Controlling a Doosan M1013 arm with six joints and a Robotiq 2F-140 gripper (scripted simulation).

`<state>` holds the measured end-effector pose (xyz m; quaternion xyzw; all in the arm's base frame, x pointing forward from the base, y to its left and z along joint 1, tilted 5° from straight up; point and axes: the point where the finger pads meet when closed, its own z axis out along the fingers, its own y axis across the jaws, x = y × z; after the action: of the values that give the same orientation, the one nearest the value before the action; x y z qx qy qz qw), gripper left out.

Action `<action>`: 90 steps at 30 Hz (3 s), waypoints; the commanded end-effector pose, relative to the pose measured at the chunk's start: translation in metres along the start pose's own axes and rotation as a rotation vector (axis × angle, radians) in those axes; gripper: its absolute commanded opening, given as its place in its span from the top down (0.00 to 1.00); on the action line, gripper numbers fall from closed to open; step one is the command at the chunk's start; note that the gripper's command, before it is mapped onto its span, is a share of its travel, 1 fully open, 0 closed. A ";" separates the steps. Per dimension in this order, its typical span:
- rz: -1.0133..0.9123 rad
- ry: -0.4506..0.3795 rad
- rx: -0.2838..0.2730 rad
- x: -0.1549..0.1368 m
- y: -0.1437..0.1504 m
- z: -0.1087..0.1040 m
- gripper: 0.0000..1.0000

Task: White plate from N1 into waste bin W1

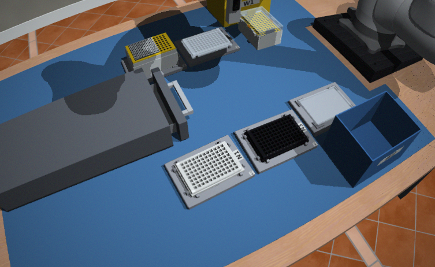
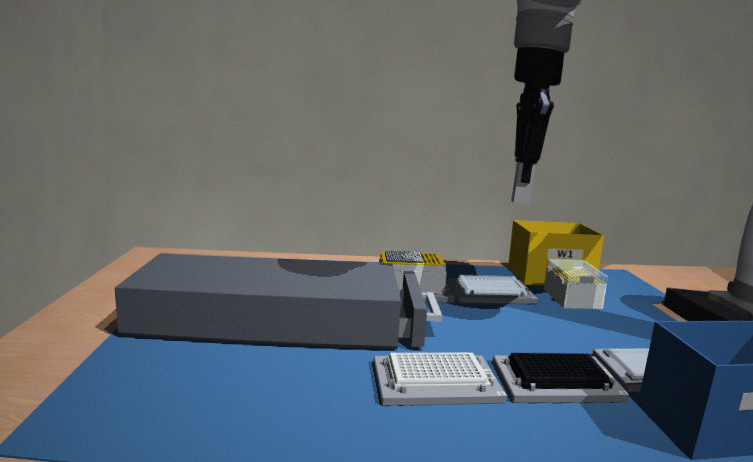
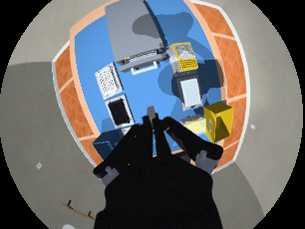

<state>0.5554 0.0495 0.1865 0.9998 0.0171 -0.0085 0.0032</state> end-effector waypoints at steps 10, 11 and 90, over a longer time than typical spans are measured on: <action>-0.041 -0.056 -0.029 -0.051 0.003 -0.002 0.90; -0.041 -0.056 -0.029 -0.055 0.003 -0.002 0.90; -0.086 -0.056 -0.027 0.067 -0.127 0.068 0.30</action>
<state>0.6089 0.1699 0.1211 0.9974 0.0599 -0.0365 0.0170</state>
